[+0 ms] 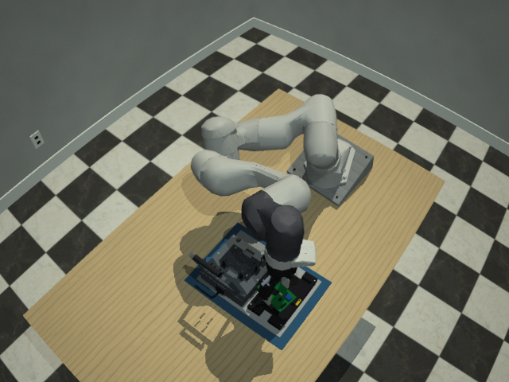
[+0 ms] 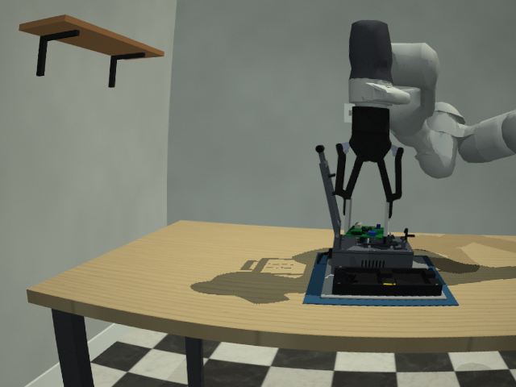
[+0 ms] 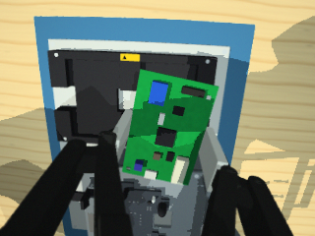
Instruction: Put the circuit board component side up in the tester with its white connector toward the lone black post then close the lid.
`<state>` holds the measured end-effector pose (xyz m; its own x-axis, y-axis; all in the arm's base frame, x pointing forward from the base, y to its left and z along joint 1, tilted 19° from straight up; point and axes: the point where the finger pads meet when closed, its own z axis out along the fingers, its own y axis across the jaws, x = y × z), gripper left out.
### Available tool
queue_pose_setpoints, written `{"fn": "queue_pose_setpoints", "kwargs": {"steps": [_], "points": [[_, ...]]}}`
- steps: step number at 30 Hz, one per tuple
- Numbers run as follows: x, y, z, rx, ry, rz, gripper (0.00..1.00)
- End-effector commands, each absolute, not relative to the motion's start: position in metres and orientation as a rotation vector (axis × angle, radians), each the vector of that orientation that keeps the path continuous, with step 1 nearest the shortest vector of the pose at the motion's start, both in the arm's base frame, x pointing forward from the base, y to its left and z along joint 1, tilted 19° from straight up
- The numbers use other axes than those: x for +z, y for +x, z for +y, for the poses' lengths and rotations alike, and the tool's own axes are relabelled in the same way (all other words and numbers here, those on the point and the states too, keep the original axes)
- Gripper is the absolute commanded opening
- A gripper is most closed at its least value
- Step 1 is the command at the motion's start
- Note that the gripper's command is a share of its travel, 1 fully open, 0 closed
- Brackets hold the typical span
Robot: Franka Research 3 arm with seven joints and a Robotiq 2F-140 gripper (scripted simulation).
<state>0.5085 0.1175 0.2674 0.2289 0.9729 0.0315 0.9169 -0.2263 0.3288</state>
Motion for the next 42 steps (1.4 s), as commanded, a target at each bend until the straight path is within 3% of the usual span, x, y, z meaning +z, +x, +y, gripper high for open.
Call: {"fn": "queue_pose_setpoints", "kwargs": {"steps": [1,42], "points": [[0.2683,0.5076,0.1181,0.353,2.343,1.69,0.46],[0.2683,0.5076,0.1181,0.461,2.863,0.798,0.46]]}}
